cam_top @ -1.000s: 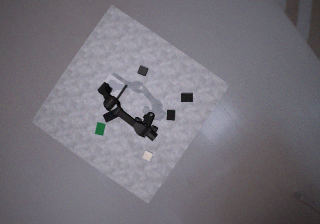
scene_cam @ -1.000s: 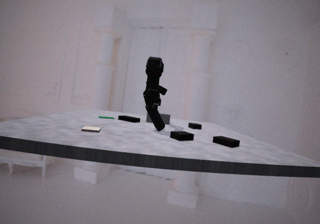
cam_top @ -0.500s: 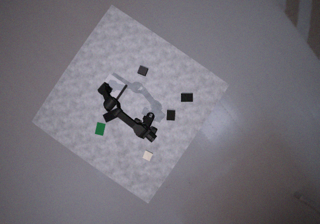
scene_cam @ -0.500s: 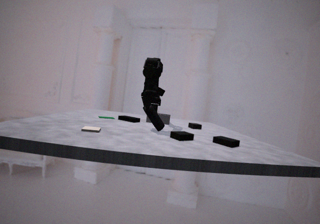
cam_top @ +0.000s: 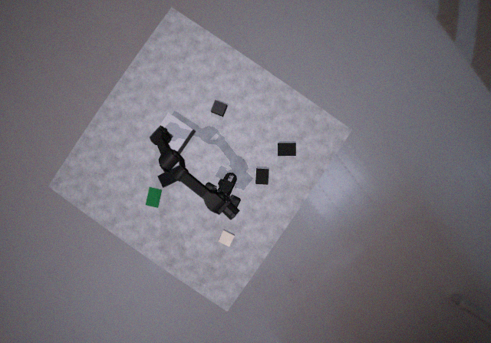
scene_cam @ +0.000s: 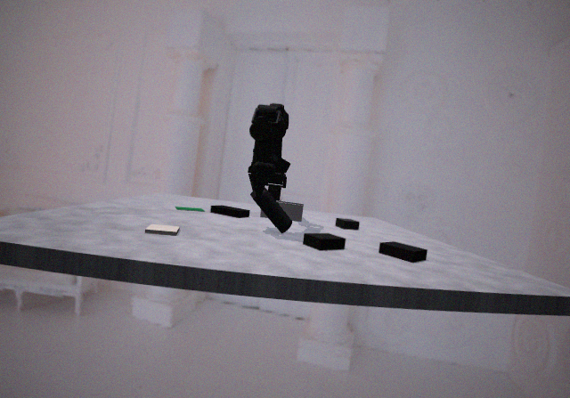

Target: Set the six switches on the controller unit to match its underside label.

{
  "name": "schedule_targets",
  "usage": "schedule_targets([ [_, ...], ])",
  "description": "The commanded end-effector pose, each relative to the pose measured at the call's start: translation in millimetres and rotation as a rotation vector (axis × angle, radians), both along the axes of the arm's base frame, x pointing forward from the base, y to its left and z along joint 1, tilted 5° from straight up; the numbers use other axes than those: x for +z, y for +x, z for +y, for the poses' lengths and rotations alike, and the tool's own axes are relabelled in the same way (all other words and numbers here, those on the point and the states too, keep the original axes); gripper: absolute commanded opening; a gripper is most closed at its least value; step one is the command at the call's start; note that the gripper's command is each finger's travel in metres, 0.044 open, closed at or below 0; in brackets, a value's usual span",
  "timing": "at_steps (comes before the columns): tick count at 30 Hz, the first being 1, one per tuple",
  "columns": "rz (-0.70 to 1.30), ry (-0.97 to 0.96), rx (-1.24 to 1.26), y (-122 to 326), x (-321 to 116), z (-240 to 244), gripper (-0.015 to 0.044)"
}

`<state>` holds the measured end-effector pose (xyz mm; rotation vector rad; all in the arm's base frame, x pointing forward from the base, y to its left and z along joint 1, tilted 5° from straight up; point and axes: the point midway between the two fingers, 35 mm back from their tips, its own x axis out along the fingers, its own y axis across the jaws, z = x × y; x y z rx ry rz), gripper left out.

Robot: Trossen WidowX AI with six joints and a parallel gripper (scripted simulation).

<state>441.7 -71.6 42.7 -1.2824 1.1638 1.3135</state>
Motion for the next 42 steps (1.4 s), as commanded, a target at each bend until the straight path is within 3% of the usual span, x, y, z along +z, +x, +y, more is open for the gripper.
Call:
schedule_targets([
  [1, 0.021, 0.008, 0.012, -2.5, -9.2, 2.6, 0.0338],
  [42, 0.021, 0.006, 0.011, -0.9, -34.4, -18.2, 0.0338],
])
